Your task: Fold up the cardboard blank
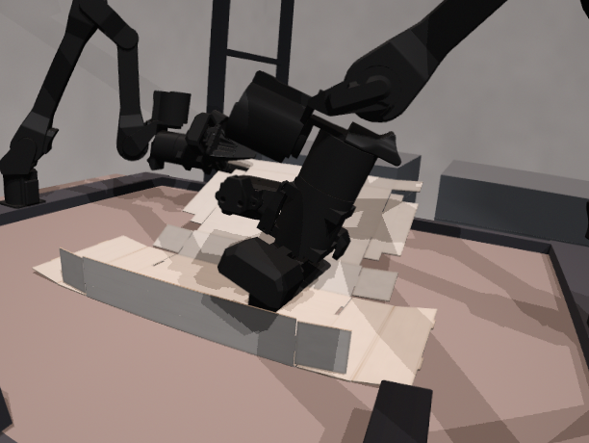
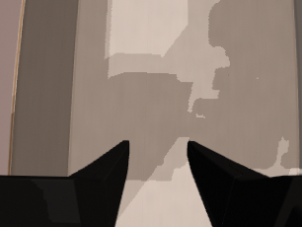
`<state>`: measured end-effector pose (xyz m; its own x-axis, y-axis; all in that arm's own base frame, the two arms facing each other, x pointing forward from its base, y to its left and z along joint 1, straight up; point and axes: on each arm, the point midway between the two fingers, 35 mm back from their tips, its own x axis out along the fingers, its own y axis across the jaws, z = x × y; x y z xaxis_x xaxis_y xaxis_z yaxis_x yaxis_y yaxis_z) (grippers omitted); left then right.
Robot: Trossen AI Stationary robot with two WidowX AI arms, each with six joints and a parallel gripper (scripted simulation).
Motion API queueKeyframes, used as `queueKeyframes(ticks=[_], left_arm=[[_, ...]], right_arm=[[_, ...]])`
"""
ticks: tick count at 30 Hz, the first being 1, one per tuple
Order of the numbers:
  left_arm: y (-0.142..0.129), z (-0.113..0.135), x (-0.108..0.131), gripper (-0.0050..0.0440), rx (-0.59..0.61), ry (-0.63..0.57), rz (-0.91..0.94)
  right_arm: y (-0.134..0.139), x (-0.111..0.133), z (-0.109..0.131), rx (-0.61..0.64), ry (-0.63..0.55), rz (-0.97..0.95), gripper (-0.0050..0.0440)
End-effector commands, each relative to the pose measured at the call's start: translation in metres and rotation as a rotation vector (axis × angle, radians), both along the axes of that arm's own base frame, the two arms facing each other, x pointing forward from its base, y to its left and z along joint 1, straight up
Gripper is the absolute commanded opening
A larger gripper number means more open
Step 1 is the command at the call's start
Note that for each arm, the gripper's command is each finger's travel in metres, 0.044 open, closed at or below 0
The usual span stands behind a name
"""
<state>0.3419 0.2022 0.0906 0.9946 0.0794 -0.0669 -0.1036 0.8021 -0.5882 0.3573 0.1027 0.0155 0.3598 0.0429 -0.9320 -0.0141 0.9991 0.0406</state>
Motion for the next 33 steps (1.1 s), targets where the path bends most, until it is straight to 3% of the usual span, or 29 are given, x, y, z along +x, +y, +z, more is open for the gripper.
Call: queueKeyframes(ticks=[1,11,22,33], left_arm=[[0.0007,0.0074,0.0100,0.0278,0.011,-0.018,0.000],[0.0005,0.0075,0.0113,0.0278,0.011,-0.018,0.000],[0.0005,0.0071,0.0101,0.0014,0.011,-0.018,0.000],[0.0007,0.0071,0.0100,0.0000,0.011,-0.018,0.000]], right_arm=[[-0.0063,-0.0251,-0.0352,-0.027,0.129,-0.003,0.0203],[-0.0057,-0.0228,-0.0331,-0.029,0.133,-0.003,0.0203],[-0.0063,-0.0234,-0.0348,-0.029,0.135,-0.003,0.0203],[-0.0063,-0.0247,-0.0356,-0.029,0.134,-0.002,0.0203]])
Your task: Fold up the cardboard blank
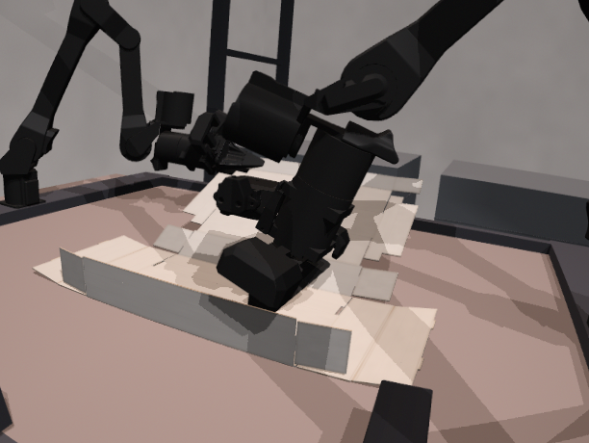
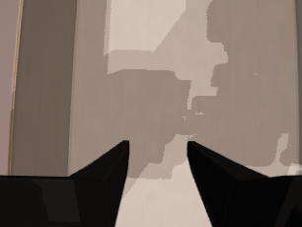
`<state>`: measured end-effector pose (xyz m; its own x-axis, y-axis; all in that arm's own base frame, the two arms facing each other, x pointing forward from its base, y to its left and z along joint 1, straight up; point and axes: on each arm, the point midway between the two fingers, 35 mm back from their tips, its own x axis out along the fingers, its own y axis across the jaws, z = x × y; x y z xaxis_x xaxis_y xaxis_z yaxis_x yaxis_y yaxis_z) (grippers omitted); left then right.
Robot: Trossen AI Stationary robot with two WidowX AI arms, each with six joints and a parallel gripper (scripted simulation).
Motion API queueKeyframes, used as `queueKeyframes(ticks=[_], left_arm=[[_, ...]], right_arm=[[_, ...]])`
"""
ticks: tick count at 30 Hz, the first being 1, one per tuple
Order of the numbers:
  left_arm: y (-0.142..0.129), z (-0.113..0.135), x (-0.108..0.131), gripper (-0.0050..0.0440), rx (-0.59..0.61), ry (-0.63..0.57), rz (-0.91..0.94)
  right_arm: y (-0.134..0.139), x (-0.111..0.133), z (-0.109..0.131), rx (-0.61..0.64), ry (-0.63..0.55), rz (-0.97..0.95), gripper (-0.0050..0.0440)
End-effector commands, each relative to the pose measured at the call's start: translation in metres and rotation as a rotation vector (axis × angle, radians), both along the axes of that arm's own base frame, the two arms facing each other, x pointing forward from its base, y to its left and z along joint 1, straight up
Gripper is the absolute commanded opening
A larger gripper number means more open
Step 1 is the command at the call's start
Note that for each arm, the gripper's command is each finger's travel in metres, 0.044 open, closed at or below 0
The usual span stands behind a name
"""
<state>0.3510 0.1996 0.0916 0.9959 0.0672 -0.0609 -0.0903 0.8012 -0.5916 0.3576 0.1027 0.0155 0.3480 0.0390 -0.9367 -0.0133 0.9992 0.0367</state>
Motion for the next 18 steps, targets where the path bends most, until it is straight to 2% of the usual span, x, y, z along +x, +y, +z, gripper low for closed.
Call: queueKeyframes(ticks=[1,11,18], left_arm=[[0.003,0.006,0.001,0.0000,0.015,-0.012,0.012],[0.004,0.007,0.001,0.0000,0.016,-0.013,0.014],[0.004,0.016,0.001,0.0000,0.020,-0.013,0.012]], right_arm=[[-0.006,-0.025,-0.036,-0.025,0.121,-0.002,0.0203],[-0.006,-0.025,-0.035,-0.024,0.121,-0.002,0.0203],[-0.006,-0.024,-0.034,-0.023,0.119,-0.002,0.0203]])
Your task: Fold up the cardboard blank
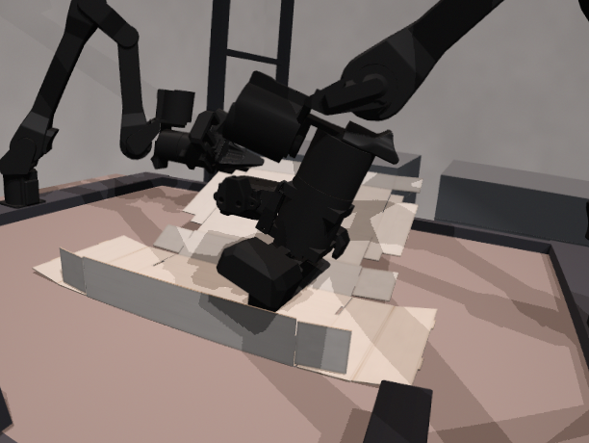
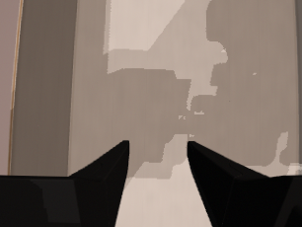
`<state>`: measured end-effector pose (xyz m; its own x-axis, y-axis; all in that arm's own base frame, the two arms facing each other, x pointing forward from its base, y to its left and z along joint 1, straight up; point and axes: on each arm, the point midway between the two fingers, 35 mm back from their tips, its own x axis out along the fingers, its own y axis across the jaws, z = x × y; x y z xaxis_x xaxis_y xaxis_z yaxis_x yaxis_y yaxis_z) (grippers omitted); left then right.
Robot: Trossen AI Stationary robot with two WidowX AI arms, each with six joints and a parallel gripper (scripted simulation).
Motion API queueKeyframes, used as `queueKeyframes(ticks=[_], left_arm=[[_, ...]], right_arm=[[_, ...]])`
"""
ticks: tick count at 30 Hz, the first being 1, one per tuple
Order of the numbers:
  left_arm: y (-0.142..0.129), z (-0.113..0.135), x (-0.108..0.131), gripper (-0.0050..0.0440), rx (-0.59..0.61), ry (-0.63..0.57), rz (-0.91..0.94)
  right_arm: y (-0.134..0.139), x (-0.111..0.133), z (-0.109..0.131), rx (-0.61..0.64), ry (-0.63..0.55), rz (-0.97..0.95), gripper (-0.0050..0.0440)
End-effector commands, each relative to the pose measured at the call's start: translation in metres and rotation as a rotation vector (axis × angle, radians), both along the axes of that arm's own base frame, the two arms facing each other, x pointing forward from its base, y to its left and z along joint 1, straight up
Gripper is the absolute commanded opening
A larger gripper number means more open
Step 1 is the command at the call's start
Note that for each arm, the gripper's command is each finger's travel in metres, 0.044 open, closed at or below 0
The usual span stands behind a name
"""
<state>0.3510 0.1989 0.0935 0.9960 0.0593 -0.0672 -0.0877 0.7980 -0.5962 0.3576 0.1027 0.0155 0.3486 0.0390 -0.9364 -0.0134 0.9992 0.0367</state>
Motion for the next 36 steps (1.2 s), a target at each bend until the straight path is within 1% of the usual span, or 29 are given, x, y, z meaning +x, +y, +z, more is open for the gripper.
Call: queueKeyframes(ticks=[1,25,31,36], left_arm=[[0.004,0.016,0.001,0.0000,0.026,-0.019,0.020],[-0.014,0.044,0.000,0.0000,0.028,-0.021,0.019],[-0.020,0.050,0.000,0.0000,0.101,-0.021,0.021],[-0.025,0.056,0.000,0.0000,0.135,-0.021,0.023]], right_arm=[[-0.006,-0.024,-0.034,-0.023,0.120,-0.002,0.0203],[-0.004,-0.021,-0.031,-0.021,0.117,-0.001,0.0203],[-0.004,-0.020,-0.030,-0.021,0.116,-0.002,0.0203],[-0.004,-0.019,-0.029,-0.022,0.115,-0.003,0.0203]])
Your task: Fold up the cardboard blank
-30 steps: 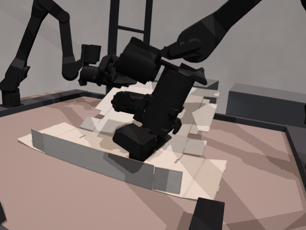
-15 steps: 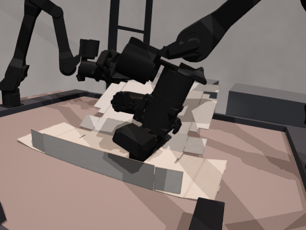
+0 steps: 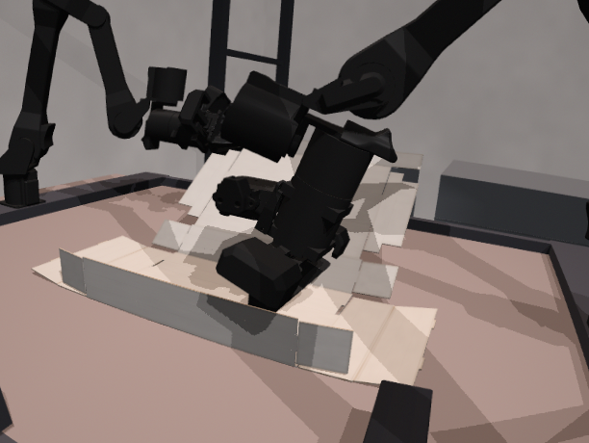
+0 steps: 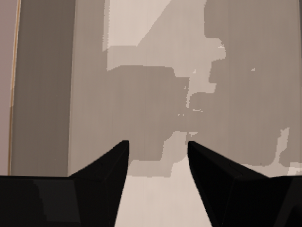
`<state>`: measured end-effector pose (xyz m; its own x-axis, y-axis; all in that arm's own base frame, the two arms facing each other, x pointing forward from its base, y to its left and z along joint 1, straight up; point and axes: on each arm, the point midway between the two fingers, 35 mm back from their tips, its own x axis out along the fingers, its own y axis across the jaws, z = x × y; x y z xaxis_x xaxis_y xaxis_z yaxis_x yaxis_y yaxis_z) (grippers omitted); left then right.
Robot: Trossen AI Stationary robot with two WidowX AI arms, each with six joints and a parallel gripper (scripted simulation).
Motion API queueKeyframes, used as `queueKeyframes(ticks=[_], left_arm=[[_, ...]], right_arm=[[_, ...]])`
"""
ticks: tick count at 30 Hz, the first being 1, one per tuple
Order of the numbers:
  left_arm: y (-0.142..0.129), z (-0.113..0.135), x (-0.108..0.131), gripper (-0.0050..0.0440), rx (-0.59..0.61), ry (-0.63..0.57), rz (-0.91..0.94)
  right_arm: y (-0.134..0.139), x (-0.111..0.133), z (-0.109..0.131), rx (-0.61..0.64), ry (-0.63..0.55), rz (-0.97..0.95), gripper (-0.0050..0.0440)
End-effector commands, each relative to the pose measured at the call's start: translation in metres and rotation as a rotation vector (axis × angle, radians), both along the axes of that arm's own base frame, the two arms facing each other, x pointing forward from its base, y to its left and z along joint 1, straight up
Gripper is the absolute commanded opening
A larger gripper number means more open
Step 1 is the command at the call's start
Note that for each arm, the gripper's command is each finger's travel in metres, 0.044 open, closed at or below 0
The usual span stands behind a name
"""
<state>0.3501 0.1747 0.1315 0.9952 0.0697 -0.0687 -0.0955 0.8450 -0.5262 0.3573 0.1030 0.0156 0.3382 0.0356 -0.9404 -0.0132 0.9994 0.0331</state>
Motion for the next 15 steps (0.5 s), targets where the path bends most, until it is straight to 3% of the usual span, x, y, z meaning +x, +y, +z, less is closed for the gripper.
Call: queueKeyframes(ticks=[1,15], left_arm=[[-0.002,0.019,0.001,0.0000,0.054,-0.029,0.017],[-0.016,0.032,0.000,0.0000,0.125,-0.030,0.019]], right_arm=[[-0.004,-0.019,-0.029,-0.018,0.104,-0.003,0.0203],[-0.005,-0.018,-0.029,-0.020,0.107,-0.004,0.0203]])
